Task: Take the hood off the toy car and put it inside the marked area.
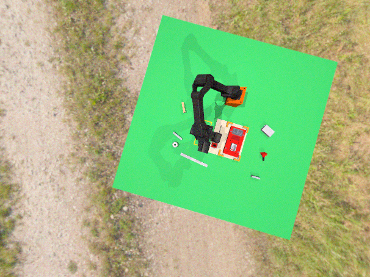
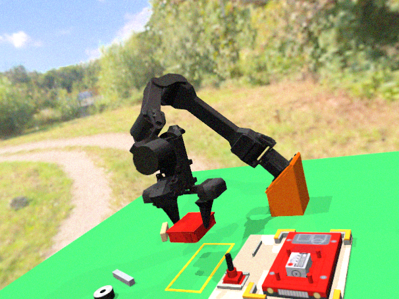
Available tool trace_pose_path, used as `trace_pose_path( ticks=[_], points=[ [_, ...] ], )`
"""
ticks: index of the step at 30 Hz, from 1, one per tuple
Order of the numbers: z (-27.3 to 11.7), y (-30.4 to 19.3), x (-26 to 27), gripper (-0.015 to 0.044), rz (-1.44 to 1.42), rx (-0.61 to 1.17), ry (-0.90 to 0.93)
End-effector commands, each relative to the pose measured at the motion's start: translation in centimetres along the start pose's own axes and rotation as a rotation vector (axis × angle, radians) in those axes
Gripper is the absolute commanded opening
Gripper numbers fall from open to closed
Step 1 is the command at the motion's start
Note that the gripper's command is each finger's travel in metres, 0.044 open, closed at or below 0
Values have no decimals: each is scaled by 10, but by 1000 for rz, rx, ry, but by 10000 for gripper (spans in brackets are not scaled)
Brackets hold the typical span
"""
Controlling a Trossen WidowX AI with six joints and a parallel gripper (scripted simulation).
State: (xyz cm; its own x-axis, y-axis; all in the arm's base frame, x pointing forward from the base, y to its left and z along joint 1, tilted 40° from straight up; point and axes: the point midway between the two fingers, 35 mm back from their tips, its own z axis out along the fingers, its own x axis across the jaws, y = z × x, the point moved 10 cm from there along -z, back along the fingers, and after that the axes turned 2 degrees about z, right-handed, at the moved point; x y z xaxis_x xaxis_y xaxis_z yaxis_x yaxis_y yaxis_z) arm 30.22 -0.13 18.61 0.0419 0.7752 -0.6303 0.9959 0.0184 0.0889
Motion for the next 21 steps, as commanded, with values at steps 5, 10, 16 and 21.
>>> trace_pose_path(
  ticks=[5, 10, 16, 21],
  points=[
    [6, -1, 1, 0, -9, 3, -4],
    [9, 0, 1, 0, -9, 3, -4],
    [13, 0, 1, 0, -9, 3, -4],
    [16, 0, 1, 0, -9, 3, -4]
  ],
)
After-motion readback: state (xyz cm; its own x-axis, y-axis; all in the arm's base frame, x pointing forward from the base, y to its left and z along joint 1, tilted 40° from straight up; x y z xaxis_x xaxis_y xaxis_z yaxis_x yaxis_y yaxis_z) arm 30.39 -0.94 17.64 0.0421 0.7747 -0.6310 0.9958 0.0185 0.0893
